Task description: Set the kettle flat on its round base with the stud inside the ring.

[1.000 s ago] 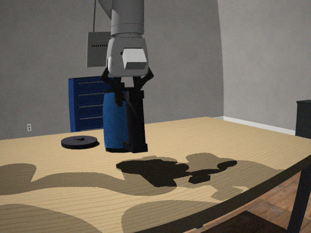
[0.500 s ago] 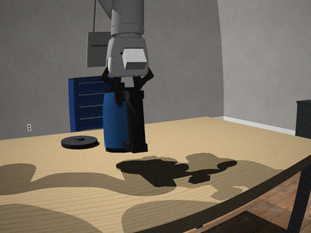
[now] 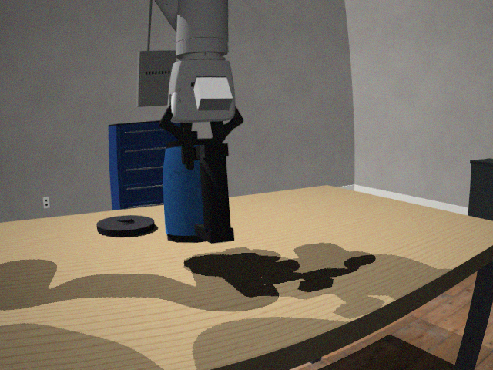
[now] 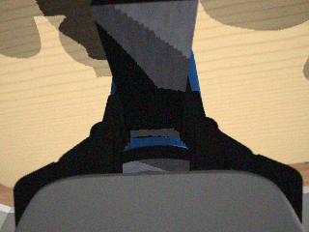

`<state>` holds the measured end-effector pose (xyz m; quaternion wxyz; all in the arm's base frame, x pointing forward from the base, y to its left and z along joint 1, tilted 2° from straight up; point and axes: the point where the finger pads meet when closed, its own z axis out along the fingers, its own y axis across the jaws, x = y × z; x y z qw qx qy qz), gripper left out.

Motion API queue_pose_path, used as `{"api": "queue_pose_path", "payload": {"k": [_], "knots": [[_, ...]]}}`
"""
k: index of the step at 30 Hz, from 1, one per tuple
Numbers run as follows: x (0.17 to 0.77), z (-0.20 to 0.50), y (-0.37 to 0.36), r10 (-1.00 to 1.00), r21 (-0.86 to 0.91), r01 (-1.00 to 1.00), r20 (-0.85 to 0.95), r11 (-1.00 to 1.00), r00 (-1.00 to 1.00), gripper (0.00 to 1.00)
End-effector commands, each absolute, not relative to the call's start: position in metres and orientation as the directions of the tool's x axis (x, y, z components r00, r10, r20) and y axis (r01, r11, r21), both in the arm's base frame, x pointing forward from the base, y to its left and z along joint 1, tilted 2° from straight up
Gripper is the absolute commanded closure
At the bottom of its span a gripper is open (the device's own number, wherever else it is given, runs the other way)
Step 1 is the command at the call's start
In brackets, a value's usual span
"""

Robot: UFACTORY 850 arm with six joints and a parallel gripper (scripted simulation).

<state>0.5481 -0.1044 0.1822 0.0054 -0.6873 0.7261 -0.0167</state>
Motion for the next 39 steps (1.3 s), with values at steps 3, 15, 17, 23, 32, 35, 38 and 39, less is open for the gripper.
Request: {"api": "queue_pose_path", "payload": {"k": [3, 15, 17, 23, 32, 35, 38, 39], "knots": [[0.548, 0.183, -0.103, -0.998, -0.034, -0.998, 0.015, 0.055, -0.055, 1.0], [0.546, 0.183, -0.095, -0.998, -0.034, -0.998, 0.015, 0.055, -0.055, 1.0], [0.545, 0.183, -0.093, -0.998, -0.034, -0.998, 0.015, 0.055, -0.055, 1.0], [0.542, 0.183, -0.083, -0.998, -0.034, -0.998, 0.015, 0.055, -0.055, 1.0], [0.538, 0.182, -0.069, -0.998, -0.034, -0.998, 0.015, 0.055, -0.055, 1.0], [0.535, 0.182, -0.061, -0.998, -0.034, -0.998, 0.015, 0.055, -0.055, 1.0], [0.533, 0.182, -0.053, -0.998, -0.034, -0.998, 0.015, 0.055, -0.055, 1.0], [0.532, 0.182, -0.051, -0.998, -0.034, -0.998, 0.015, 0.055, -0.055, 1.0]]}}
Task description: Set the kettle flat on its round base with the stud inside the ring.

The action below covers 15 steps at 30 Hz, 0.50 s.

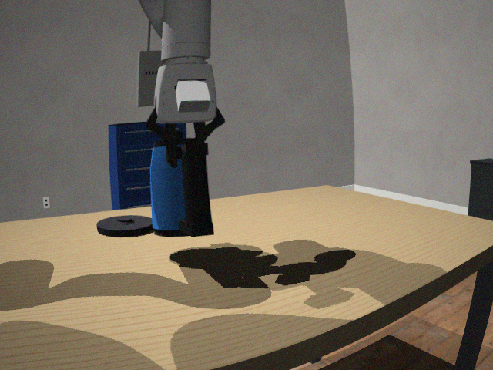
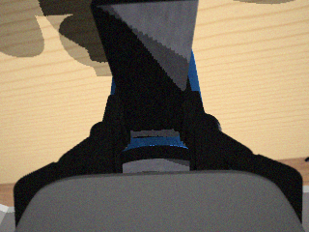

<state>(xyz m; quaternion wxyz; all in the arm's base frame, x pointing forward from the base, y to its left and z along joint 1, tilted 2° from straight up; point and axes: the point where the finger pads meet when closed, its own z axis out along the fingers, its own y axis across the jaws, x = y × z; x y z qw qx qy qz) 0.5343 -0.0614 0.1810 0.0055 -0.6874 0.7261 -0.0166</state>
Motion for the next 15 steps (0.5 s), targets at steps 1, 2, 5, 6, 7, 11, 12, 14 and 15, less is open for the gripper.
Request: {"api": "queue_pose_path", "payload": {"k": [1, 2, 5, 6, 7, 11, 12, 14, 15], "knots": [[0.531, 0.182, -0.048, -0.998, -0.034, -0.998, 0.015, 0.055, -0.055, 1.0], [0.53, 0.182, -0.045, -0.998, -0.034, -0.998, 0.015, 0.055, -0.055, 1.0], [0.527, 0.181, -0.036, -0.998, -0.034, -0.998, 0.015, 0.055, -0.055, 1.0], [0.527, 0.181, -0.036, -0.998, -0.034, -0.998, 0.015, 0.055, -0.055, 1.0], [0.527, 0.181, -0.036, -0.998, -0.034, -0.998, 0.015, 0.055, -0.055, 1.0], [0.523, 0.181, -0.024, -0.998, -0.034, -0.998, 0.015, 0.055, -0.055, 1.0], [0.522, 0.181, -0.02, -0.998, -0.034, -0.998, 0.015, 0.055, -0.055, 1.0], [0.52, 0.181, -0.014, -0.998, -0.034, -0.998, 0.015, 0.055, -0.055, 1.0], [0.519, 0.181, -0.011, -0.998, -0.034, -0.998, 0.015, 0.055, -0.055, 1.0]]}}
